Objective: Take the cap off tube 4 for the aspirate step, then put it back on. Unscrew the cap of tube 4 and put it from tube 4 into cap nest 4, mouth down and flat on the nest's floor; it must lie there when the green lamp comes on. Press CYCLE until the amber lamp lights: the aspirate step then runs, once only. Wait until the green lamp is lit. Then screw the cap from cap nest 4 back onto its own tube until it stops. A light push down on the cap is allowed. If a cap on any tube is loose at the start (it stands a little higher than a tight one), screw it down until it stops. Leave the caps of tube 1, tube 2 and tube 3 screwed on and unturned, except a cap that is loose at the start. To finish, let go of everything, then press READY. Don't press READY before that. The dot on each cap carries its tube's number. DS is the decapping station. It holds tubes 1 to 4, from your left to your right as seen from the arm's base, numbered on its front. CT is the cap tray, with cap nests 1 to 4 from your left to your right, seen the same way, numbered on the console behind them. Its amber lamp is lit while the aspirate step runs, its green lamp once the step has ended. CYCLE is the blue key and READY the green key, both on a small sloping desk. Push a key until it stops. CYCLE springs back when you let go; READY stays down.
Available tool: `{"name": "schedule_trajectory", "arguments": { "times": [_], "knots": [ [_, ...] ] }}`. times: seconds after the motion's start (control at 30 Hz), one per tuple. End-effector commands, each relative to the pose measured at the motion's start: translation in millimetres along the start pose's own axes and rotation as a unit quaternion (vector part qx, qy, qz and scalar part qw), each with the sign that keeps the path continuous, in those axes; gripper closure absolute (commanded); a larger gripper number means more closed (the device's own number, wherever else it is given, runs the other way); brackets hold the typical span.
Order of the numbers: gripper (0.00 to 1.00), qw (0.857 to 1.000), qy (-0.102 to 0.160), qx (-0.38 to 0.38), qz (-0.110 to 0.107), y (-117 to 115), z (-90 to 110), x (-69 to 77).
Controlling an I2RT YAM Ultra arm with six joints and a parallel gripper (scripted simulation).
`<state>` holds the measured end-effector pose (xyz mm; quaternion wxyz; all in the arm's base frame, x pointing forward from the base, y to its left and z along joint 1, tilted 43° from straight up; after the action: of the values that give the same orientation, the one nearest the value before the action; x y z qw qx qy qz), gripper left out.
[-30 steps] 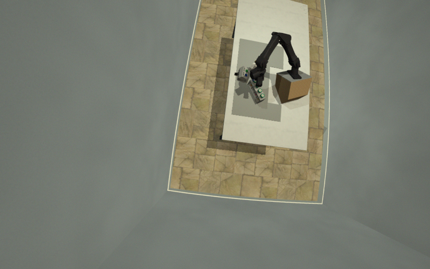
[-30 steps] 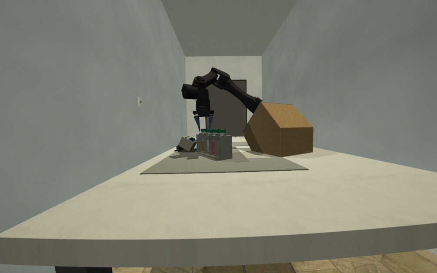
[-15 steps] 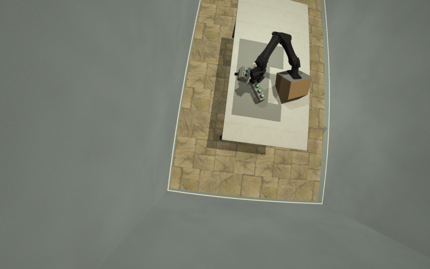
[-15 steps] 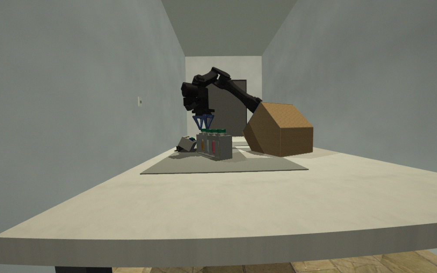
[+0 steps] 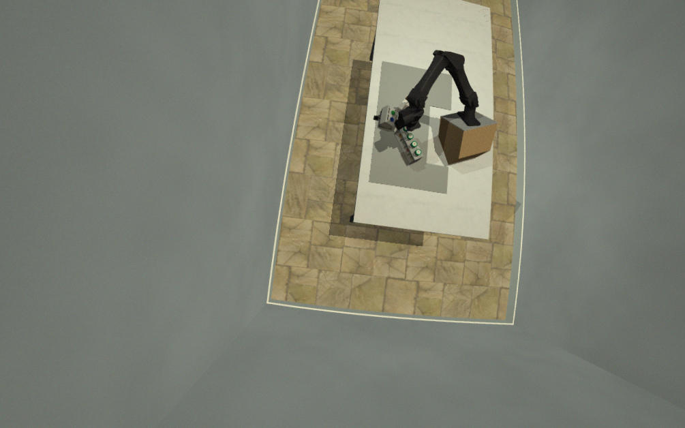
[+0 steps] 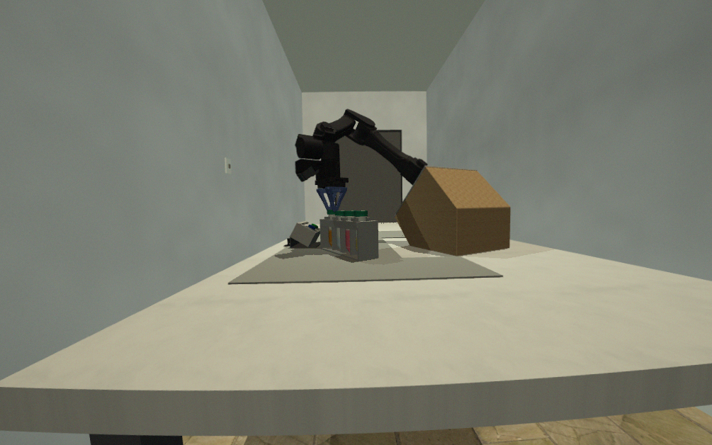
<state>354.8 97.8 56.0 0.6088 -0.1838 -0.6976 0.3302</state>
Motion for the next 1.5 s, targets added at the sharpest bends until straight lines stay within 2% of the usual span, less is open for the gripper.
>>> {"name": "schedule_trajectory", "arguments": {
  "times": [0.0,0.37,0.4,0.57,0.67,0.83,1.0,1.03,1.13,1.2,1.3,1.33,1.37,1.43,1.47],
  "knots": [
    [1.00,1.000,-0.022,-0.012,-0.008,2,-2,15.7],
    [1.00,1.000,-0.023,-0.012,-0.008,2,-2,15.7],
    [1.00,1.000,-0.025,-0.014,-0.009,0,-6,23.0],
    [1.00,1.000,-0.024,-0.014,-0.010,0,-5,38.1],
    [1.00,1.000,-0.021,-0.011,-0.009,2,-5,38.7],
    [1.00,1.000,-0.024,-0.014,-0.011,0,-4,55.7],
    [1.00,1.000,-0.024,-0.014,-0.010,0,-4,55.2],
    [1.00,0.999,-0.008,-0.044,-0.002,-6,11,45.7],
    [1.00,0.983,-0.013,-0.181,-0.004,-28,22,41.7],
    [1.00,0.983,-0.013,-0.181,-0.004,-28,22,41.7],
    [1.00,0.956,-0.011,-0.292,-0.005,-48,37,41.0],
    [1.00,0.954,-0.016,-0.298,-0.006,-45,38,44.0],
    [1.00,0.940,-0.012,-0.341,-0.005,-55,43,40.8],
    [1.00,0.924,-0.012,-0.381,-0.005,-61,48,40.6],
    [1.00,0.910,-0.011,-0.415,-0.006,-68,53,40.3]
  ]
}}
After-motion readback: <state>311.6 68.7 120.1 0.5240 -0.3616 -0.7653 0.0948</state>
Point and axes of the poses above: the point where the finger pads meet when closed, its own x axis back along the fingers, its own y axis across the jaws, z = x × y, the point moved 8 cm from there along x, back along the fingers, and after that the axes turned 15 degrees about -x, right-handed, at the moved point
